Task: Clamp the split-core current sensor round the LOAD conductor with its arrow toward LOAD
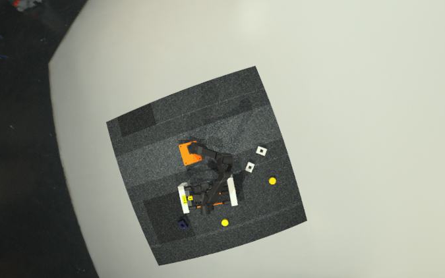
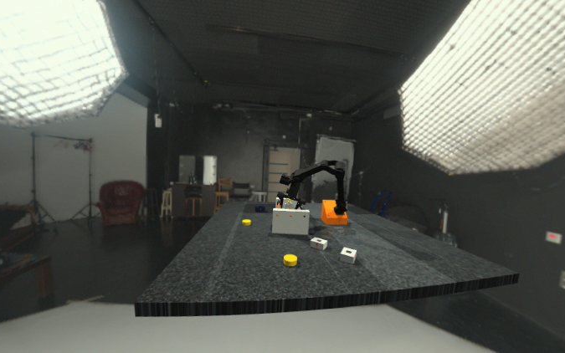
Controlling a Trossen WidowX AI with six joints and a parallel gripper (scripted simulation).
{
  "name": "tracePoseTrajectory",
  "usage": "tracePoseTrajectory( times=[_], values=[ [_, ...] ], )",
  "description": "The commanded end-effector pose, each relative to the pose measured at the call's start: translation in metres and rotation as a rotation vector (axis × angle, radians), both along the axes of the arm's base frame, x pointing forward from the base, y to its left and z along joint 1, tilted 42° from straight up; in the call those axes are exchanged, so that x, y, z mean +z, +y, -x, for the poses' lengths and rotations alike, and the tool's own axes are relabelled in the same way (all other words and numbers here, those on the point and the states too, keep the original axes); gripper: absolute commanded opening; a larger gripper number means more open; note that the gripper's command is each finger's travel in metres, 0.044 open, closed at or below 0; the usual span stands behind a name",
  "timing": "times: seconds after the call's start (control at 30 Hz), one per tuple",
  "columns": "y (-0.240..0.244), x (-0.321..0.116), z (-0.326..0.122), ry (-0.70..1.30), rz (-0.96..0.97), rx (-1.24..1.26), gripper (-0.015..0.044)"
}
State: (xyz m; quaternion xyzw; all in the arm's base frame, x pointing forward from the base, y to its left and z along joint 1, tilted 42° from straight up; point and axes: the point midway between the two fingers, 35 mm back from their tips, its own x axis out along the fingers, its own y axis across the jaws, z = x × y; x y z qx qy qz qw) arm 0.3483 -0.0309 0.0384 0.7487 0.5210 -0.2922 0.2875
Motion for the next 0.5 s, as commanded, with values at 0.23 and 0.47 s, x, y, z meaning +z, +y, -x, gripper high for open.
tracePoseTrajectory(
  times=[0.23,0.47],
  values=[
    [-0.0001,0.0001,-0.0002,-0.002,0.001,0.000,0.0324],
    [-0.0001,0.0001,-0.0002,-0.002,0.001,0.000,0.0278]
  ],
)
